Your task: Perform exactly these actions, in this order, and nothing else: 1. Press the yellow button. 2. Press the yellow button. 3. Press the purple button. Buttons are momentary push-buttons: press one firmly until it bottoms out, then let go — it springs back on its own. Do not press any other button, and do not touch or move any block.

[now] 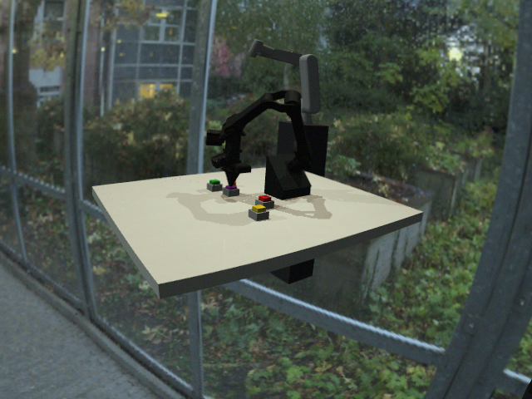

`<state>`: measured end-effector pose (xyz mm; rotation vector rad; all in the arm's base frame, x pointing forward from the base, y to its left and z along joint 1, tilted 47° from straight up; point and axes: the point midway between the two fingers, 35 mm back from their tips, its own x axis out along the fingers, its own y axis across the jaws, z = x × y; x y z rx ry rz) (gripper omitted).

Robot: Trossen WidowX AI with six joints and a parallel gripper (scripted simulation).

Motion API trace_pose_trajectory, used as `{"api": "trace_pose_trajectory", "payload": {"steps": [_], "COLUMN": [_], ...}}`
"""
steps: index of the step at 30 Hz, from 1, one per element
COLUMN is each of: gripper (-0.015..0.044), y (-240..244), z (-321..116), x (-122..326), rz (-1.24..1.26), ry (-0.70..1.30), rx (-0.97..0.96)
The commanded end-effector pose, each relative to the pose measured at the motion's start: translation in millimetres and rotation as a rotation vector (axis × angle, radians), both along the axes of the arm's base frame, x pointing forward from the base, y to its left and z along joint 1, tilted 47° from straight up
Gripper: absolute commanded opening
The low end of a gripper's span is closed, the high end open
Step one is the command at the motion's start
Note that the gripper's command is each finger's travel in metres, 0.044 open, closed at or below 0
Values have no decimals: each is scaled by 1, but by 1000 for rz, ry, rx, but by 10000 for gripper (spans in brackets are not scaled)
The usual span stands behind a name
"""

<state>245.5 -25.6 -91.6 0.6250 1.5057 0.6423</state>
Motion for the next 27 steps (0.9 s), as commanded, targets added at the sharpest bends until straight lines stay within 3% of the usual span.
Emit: {"api": "trace_pose_trajectory", "payload": {"steps": [1, 12, 19, 22, 27], "gripper": [20, 20, 20, 99, 230], "y": [2, 2, -22, -14, 27], "z": [0, 0, 22, 43, 121], "x": [-1, -1, 0, 12, 37], "rz": [-2, -2, -3, -5, -12], "ry": [5, 5, 6, 7, 6], "rx": [7, 7, 5, -5, -22]}}
